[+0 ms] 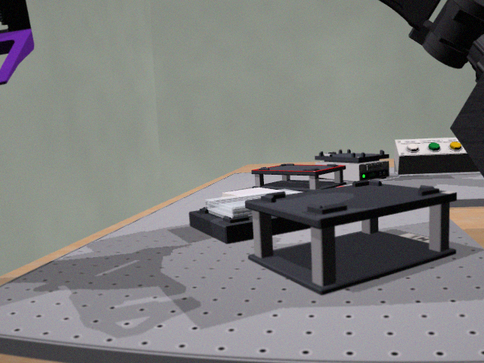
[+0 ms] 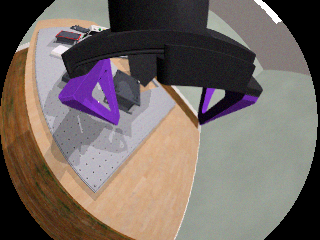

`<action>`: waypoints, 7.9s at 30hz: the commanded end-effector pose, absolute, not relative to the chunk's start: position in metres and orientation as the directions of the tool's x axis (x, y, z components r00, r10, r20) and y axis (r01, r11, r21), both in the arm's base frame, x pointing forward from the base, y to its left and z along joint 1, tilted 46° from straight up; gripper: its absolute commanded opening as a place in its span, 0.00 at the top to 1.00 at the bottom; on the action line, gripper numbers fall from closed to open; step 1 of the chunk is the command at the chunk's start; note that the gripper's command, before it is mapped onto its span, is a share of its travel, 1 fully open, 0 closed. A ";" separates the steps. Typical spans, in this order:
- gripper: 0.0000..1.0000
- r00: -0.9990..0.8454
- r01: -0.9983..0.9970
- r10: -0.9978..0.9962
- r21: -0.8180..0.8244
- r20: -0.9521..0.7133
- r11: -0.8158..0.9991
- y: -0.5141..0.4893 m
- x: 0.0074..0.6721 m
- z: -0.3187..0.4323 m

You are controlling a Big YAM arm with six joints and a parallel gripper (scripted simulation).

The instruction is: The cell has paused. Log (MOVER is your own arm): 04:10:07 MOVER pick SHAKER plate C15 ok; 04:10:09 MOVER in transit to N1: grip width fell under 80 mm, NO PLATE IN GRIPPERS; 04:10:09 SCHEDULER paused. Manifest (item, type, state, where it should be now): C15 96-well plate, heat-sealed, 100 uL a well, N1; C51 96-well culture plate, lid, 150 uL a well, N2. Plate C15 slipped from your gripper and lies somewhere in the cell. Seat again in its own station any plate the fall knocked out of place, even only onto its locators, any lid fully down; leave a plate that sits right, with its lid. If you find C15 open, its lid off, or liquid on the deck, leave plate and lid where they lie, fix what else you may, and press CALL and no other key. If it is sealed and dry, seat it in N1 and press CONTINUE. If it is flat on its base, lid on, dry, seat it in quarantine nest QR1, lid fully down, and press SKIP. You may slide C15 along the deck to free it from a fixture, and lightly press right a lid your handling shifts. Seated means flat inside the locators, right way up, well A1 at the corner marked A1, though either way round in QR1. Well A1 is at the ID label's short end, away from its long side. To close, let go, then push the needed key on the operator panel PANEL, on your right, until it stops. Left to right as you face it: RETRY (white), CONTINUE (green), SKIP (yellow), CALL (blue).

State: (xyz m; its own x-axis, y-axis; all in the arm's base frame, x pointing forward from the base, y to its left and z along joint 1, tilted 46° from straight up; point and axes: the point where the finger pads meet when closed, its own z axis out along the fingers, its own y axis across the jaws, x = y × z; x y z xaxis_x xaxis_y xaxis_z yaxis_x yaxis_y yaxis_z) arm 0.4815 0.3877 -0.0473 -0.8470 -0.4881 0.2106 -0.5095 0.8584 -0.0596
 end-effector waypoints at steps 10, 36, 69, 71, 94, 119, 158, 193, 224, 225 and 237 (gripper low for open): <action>0.00 -0.883 -0.462 -0.446 -0.102 0.150 0.881 0.360 0.486 0.019; 0.00 -0.922 -0.387 -0.378 -0.233 0.084 0.892 0.294 0.459 0.093; 0.00 -0.956 -0.260 -0.292 -0.393 -0.024 0.882 0.197 0.401 0.167; 0.00 -0.948 -0.248 -0.307 -0.421 -0.078 0.872 0.207 0.393 0.171; 0.00 -0.965 -0.123 -0.224 -0.514 -0.139 0.849 0.112 0.338 0.204; 0.00 -0.951 0.017 -0.172 -0.601 -0.256 0.799 0.030 0.266 0.213; 0.00 -0.794 0.483 0.180 -0.423 -0.581 0.767 -0.006 0.233 0.215; 0.00 -0.570 0.732 0.435 -0.190 -0.697 0.655 -0.044 0.244 0.241; 0.00 -0.571 0.731 0.424 -0.200 -0.703 0.652 -0.092 0.374 0.230; 0.00 -0.571 0.731 0.424 -0.200 -0.703 0.652 -0.093 0.379 0.229; 0.00 -0.572 0.732 0.422 -0.204 -0.704 0.650 -0.113 0.431 0.224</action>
State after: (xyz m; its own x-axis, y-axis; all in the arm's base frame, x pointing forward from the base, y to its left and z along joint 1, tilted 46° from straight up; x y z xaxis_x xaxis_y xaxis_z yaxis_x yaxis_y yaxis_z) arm 0.4121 -0.1065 0.2098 -0.5822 0.4370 -0.6856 0.7342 0.6449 -0.2124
